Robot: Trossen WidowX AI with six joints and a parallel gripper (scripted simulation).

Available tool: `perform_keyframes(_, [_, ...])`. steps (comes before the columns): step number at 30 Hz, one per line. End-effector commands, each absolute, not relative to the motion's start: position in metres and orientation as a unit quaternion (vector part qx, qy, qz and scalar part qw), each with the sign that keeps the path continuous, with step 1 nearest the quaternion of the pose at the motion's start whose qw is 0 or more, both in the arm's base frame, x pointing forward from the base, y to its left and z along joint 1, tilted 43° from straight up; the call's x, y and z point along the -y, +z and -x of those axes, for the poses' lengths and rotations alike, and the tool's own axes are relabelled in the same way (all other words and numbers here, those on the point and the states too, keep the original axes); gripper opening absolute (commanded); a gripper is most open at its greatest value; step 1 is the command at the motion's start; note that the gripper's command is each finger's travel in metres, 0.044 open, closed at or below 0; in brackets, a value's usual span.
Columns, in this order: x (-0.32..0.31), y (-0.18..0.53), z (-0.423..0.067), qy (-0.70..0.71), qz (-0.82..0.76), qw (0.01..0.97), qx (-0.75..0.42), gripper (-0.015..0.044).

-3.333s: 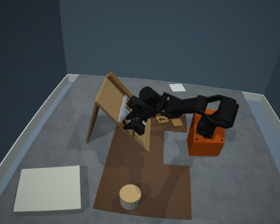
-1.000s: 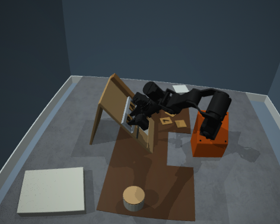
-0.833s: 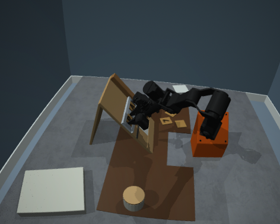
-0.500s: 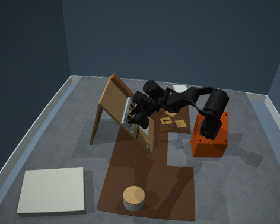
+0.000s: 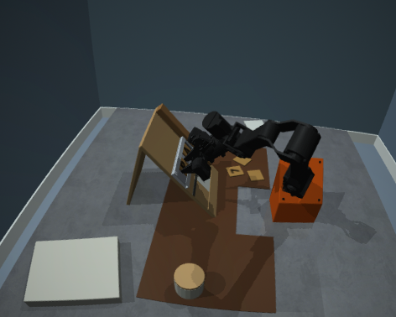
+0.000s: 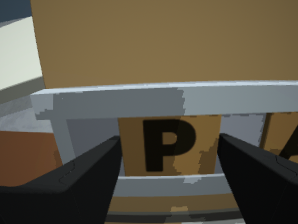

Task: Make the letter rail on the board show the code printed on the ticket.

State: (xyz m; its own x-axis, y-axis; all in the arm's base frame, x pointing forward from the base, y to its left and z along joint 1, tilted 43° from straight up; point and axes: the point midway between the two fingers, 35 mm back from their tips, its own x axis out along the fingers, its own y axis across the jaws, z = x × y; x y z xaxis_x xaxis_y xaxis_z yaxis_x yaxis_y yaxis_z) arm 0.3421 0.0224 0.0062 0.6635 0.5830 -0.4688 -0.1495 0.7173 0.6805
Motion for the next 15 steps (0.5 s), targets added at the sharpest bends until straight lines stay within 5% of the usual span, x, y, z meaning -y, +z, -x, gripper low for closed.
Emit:
perform_keyframes(1, [-0.0205, 0.0037, -0.3437, 0.216, -0.308, 0.858, -0.35, 0.0])
perform_keyframes(15, [-0.0147, -0.0018, -0.3451, 0.216, -0.308, 0.858, -0.35, 0.0])
